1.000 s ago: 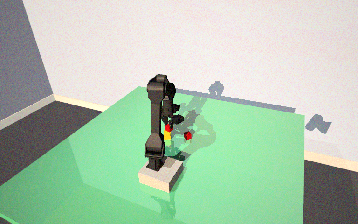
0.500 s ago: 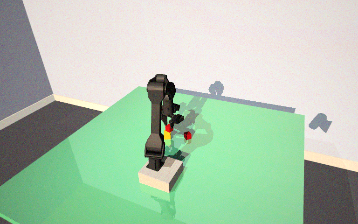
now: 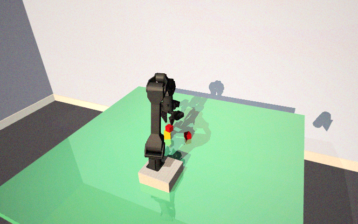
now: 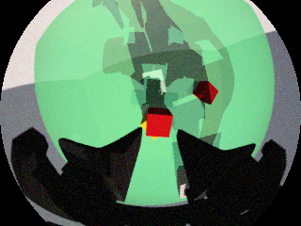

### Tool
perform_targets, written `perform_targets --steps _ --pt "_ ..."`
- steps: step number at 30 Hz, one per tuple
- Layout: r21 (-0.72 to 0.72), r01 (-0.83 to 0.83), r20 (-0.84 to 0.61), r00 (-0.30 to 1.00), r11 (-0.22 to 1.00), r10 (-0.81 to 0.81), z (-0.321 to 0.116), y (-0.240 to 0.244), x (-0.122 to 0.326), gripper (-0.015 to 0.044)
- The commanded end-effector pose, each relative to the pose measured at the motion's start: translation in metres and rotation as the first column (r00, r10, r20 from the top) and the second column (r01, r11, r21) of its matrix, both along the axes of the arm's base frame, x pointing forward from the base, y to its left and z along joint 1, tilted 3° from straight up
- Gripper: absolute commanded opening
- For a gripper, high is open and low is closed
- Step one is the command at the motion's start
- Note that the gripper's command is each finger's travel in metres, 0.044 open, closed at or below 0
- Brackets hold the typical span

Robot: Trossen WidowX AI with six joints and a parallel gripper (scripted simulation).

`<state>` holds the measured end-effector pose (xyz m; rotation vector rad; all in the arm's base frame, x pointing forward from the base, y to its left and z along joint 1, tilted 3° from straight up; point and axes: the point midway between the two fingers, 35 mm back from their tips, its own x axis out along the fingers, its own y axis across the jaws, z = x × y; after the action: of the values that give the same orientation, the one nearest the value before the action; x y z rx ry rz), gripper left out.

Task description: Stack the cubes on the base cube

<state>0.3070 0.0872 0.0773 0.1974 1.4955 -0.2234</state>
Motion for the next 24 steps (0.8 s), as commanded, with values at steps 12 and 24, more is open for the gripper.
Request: perform_targets --steps 12,24 --pt "-0.022 -0.306 -0.007 0.952 0.952 0.306 0.014 -0.028 0.01 0.0265" --pt "-0.049 -0.724 -0.039 0.689 0.688 0.723 0.033 -0.075 0.02 0.0265"
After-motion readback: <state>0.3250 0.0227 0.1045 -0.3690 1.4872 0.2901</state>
